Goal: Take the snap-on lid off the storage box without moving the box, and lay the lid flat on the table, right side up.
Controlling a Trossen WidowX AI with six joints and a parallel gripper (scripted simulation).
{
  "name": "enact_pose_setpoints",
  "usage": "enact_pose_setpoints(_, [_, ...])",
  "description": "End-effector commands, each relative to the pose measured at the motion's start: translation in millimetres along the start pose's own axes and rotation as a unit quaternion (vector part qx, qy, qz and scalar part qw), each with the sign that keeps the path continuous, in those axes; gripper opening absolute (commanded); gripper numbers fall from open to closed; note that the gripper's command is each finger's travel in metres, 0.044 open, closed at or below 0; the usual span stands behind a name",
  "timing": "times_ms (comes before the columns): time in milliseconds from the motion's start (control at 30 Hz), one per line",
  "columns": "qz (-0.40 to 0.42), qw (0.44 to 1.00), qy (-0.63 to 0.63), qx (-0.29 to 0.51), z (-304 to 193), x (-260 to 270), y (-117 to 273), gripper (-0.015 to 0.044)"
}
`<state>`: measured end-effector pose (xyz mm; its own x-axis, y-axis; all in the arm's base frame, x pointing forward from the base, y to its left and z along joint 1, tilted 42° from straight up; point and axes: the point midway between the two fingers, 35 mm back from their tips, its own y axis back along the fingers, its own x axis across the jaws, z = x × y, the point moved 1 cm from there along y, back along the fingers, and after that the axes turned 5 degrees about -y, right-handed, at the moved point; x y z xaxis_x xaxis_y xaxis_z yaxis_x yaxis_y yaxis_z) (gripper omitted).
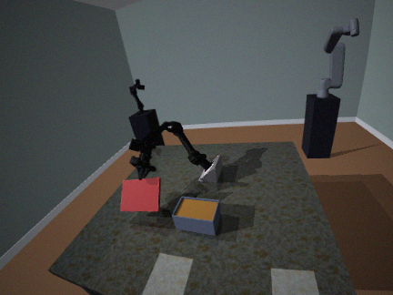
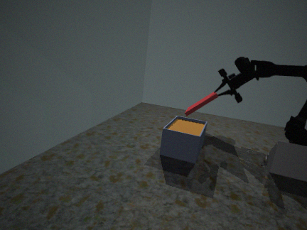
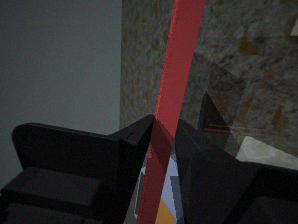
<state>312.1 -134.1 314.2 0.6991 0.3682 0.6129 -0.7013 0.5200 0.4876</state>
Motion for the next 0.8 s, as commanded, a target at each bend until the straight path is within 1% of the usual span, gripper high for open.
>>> enact_pose_setpoints(0, [0.008,1.000,0.000,0.001,0.1,-0.1,0.0,0.0000])
enact_pose_setpoints(767, [0.009,1.000,0.000,0.001,1.4,-13.8,-11.7,0.0000])
